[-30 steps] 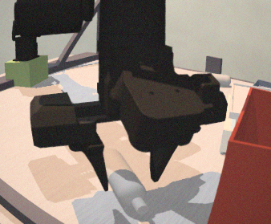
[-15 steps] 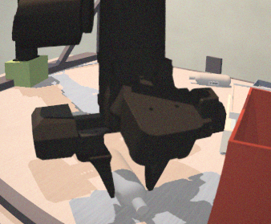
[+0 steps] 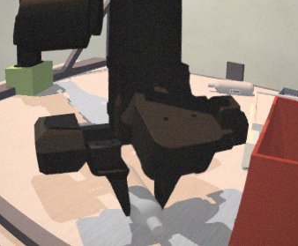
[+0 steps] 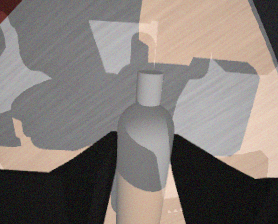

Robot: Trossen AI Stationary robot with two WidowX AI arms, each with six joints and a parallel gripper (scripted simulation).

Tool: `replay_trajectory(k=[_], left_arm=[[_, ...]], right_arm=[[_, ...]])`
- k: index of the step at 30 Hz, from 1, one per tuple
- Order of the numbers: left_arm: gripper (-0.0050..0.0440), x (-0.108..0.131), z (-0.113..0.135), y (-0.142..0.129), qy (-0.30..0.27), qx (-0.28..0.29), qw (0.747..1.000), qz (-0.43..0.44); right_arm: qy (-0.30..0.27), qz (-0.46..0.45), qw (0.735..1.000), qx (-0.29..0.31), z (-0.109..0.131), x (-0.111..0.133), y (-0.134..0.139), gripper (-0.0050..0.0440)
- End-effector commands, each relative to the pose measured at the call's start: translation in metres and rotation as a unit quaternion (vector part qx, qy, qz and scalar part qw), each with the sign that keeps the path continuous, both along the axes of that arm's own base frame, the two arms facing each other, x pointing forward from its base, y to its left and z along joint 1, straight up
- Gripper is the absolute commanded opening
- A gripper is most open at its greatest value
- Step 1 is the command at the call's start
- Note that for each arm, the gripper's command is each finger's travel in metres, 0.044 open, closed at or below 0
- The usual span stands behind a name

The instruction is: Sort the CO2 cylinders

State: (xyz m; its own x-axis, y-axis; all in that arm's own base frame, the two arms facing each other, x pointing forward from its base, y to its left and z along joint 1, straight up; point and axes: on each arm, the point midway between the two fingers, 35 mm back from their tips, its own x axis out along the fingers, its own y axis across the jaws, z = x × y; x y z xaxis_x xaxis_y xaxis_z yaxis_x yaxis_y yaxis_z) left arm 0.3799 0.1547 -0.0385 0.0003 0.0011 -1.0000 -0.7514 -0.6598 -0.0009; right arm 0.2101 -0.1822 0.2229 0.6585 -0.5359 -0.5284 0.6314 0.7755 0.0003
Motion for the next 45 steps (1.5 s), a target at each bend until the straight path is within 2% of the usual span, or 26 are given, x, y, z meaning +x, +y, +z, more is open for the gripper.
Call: replay_trajectory(k=[1, 3, 8, 13, 18, 24, 26, 28, 36, 43, 45], left_arm=[[0.0035, 0.011, 0.024, 0.005, -0.027, 0.011, 1.0, 0.003], [0.0, 0.01, 0.033, 0.004, -0.027, 0.011, 1.0, 0.003], [-0.0002, 0.009, 0.066, 0.004, -0.027, 0.011, 1.0, 0.003], [-0.0003, 0.006, 0.065, -0.003, -0.023, 0.009, 1.0, 0.001], [-0.0013, -0.005, 0.083, -0.042, -0.023, 0.007, 1.0, -0.009], [-0.005, -0.034, 0.114, -0.11, -0.031, 0.007, 0.999, -0.027], [-0.005, -0.043, 0.119, -0.122, -0.03, 0.007, 0.999, -0.025], [-0.005, -0.043, 0.119, -0.122, -0.03, 0.007, 0.999, -0.025], [-0.005, -0.08, 0.131, -0.164, -0.021, 0.0, 1.0, -0.01], [-0.005, -0.105, 0.136, -0.184, -0.016, -0.002, 1.0, -0.004], [-0.005, -0.105, 0.136, -0.184, -0.016, -0.002, 1.0, -0.004]], right_arm=[[-0.004, 0.0, 1.0, -0.004, 0.004, 0.0, 0.0, 0.044], [-0.004, 0.0, 1.0, -0.004, 0.004, 0.0, 0.0, 0.044], [-0.004, 0.0, 1.0, -0.004, 0.004, 0.0, 0.0, 0.044], [-0.004, 0.0, 1.0, -0.004, 0.004, 0.0, 0.0, 0.044], [-0.021, -0.016, 0.999, 0.03, -0.004, 0.004, 0.001, 0.044], [-0.102, -0.084, 0.982, 0.136, -0.009, 0.02, 0.003, 0.044], [-0.124, -0.103, 0.973, 0.166, -0.01, 0.025, 0.004, 0.044], [-0.124, -0.103, 0.973, 0.166, -0.01, 0.025, 0.004, 0.044], [-0.216, -0.185, 0.91, 0.302, -0.018, 0.045, 0.009, 0.044], [-0.277, -0.248, 0.837, 0.401, -0.024, 0.06, 0.015, 0.044], [-0.277, -0.248, 0.837, 0.401, -0.024, 0.06, 0.015, 0.044]])
